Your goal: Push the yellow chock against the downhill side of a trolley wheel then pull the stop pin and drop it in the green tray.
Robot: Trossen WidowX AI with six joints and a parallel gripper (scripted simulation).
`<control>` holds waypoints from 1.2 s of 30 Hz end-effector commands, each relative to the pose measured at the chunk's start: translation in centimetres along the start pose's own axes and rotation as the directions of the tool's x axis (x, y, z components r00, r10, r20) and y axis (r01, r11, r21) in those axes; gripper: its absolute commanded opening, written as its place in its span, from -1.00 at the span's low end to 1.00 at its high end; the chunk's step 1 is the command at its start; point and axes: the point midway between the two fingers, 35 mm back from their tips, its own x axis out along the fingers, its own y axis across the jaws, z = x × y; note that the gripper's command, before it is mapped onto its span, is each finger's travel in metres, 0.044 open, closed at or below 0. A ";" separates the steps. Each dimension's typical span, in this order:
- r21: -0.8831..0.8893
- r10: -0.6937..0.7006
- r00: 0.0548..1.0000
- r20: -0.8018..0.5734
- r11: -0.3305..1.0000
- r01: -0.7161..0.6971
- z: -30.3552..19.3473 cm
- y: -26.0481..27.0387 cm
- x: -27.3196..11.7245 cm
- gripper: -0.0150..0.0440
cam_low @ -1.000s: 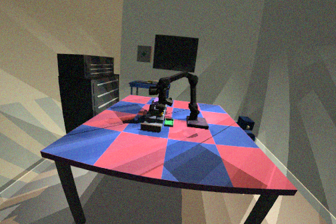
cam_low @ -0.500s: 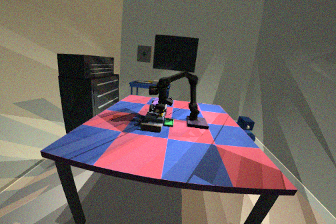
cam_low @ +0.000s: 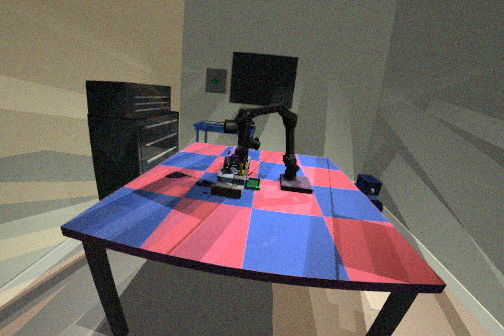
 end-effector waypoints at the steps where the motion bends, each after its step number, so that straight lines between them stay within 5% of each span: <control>1: 0.006 0.004 1.000 -0.004 1.000 -0.004 -0.2 0.0 -1.0 0.15; 5: 0.000 -0.001 1.000 -0.001 1.000 0.001 0.0 0.0 -0.3 0.51; 9: 0.073 -0.068 0.996 -0.065 0.995 0.072 -1.2 0.9 -1.6 0.15; 16: 0.441 -0.004 0.996 -0.085 0.897 0.041 -3.0 5.9 -1.9 0.15; 26: 0.909 0.129 0.990 -0.061 0.418 0.001 -3.9 15.3 -2.4 0.15; 32: 0.999 0.201 0.979 -0.018 0.038 0.010 -3.1 20.8 -2.7 0.15; 36: 1.000 0.208 0.978 -0.012 -0.005 0.013 -3.0 21.4 -2.8 0.15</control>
